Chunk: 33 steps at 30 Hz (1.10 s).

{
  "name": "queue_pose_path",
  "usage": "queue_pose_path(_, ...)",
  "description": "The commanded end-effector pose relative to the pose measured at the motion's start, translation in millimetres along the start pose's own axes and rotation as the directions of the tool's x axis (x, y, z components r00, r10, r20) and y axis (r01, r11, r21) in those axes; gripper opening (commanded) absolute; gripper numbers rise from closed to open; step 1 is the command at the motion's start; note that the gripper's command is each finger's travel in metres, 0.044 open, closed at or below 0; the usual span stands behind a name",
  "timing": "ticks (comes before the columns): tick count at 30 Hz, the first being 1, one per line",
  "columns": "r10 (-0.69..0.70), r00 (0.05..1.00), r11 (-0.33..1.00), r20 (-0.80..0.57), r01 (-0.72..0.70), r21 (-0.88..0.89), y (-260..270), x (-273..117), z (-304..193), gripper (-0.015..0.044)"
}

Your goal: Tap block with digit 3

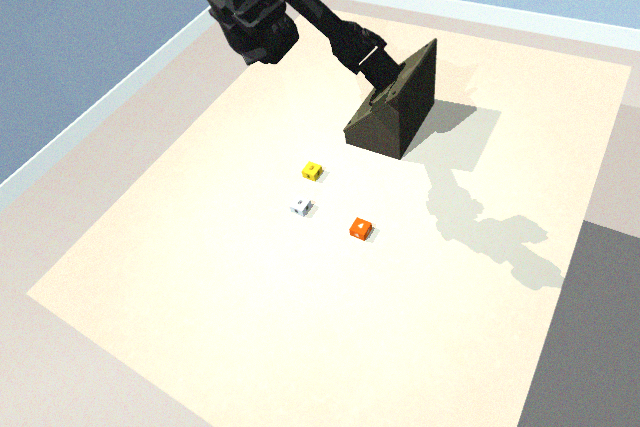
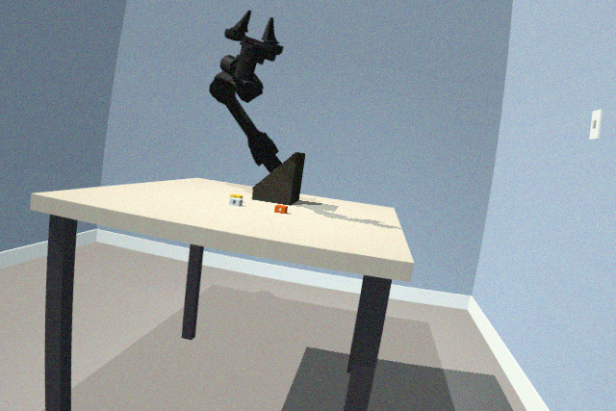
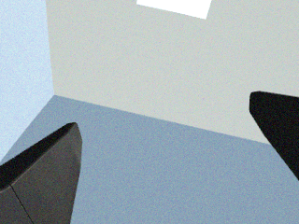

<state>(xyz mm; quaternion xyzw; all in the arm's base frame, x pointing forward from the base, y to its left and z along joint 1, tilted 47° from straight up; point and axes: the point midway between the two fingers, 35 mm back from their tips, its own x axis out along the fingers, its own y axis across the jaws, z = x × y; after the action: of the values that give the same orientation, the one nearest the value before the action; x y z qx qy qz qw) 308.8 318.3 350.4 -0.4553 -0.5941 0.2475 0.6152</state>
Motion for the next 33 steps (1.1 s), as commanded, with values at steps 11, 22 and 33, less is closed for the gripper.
queue_pose_path(11,0.552,0.696,0.651,-0.458,-0.017,0.759,118,-61,-83,0.04)
queue_pose_path(22,0.818,0.231,0.458,-0.527,0.293,0.839,172,-152,-89,0.04)
queue_pose_path(33,0.85,-0.292,0.525,-0.437,0.522,0.672,179,-256,-63,0.04)
